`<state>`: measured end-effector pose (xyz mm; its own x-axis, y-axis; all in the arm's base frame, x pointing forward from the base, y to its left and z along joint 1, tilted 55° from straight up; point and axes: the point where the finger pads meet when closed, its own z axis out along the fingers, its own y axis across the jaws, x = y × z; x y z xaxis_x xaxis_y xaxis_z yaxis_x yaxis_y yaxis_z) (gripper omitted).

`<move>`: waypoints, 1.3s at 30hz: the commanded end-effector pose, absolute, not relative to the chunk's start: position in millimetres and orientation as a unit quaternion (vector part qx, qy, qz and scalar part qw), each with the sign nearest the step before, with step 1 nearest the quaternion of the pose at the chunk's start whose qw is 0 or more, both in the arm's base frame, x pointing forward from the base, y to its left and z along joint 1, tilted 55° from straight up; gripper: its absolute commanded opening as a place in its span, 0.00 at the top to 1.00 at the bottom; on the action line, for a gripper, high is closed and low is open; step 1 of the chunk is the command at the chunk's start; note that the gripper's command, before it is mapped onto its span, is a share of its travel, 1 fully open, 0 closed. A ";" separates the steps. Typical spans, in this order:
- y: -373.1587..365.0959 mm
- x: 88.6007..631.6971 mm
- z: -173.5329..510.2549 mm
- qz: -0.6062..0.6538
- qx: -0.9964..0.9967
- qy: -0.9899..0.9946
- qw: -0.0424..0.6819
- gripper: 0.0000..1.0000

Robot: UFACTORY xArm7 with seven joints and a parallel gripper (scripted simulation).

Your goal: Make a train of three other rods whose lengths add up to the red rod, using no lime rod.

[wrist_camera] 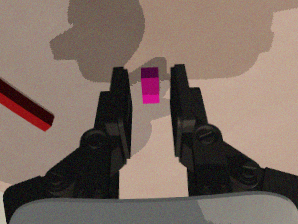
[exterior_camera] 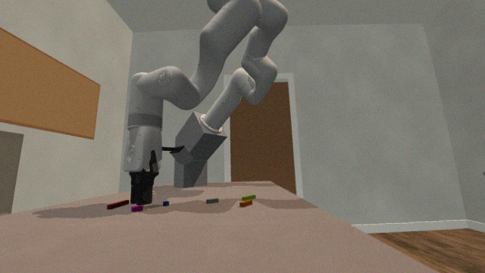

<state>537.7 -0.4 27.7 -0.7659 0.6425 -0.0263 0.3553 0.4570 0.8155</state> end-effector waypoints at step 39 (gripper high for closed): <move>5.9 545.6 20.0 0.426 0.299 0.837 0.169 0.76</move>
<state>545.2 8.2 19.6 -0.7658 0.6425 -0.0263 0.3553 0.4569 0.8155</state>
